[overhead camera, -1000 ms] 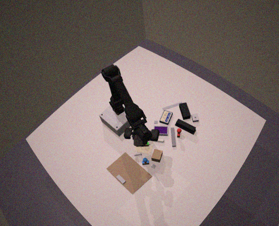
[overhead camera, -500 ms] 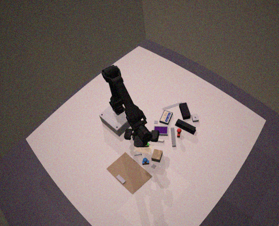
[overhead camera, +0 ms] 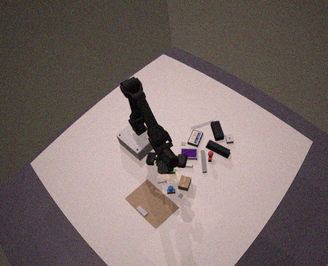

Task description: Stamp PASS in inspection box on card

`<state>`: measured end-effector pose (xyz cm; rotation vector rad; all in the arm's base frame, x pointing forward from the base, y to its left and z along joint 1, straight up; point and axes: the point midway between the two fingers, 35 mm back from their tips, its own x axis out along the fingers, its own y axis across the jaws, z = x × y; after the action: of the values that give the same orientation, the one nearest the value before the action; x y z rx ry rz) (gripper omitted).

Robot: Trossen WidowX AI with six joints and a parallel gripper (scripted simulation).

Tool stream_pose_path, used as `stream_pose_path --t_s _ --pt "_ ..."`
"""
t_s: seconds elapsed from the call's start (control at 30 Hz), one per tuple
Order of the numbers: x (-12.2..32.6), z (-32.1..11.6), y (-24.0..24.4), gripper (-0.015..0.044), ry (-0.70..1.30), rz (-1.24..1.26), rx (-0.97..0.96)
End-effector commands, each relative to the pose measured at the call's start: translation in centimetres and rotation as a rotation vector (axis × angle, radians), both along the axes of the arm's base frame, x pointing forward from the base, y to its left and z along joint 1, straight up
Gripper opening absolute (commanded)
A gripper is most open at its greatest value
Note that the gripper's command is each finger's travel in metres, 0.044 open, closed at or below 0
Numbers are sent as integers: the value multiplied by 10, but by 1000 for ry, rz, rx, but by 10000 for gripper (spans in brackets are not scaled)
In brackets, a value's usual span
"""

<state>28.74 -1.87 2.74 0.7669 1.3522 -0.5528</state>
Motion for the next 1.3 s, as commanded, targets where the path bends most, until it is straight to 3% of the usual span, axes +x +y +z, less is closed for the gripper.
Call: stream_pose_path --t_s 0.0,1.27 --pt "-1 -4 0 0 4 -5 -4" --pt "-2 -16 0 0 1 -5 -5"
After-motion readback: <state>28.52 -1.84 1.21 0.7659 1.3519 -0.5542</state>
